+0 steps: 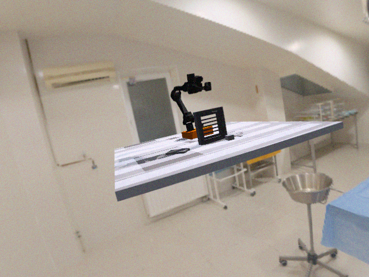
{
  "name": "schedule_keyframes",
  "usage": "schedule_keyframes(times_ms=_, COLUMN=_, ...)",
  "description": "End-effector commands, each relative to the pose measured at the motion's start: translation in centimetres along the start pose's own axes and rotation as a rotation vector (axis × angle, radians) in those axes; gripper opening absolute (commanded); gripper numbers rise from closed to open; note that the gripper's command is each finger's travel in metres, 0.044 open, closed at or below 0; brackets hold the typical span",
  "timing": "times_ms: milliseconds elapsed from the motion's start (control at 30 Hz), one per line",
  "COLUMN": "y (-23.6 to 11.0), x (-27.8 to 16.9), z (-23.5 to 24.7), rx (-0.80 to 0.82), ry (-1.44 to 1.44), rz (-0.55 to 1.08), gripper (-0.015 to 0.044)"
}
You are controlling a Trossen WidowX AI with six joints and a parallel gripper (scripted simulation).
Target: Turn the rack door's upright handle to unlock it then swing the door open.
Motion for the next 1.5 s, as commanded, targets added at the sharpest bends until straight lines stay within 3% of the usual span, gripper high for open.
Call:
schedule_keyframes(times_ms=0, y=0.9, x=-0.3, z=-0.6, rx=-0.02, ry=-0.014, rz=0.072, gripper=0.0288)
schedule_keyframes(times_ms=733, y=4.0, x=-3.0, z=-4.2, rx=-0.08, ry=-0.056, rz=0.538, gripper=0.0288)
schedule_keyframes(times_ms=1467, y=4.2, x=-5.8, z=-7.7, rx=-0.072, ry=-0.049, rz=1.002, gripper=0.0288)
Point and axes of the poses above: the point midway between the two fingers, 35 mm back from their tips, its own y axis out along the fingers, its own z axis across the jaws, x = y × z, the point moved 2 cm from there along -y, back along the fingers, and after that the axes turned 1 degree about y, right-handed, at the moved point
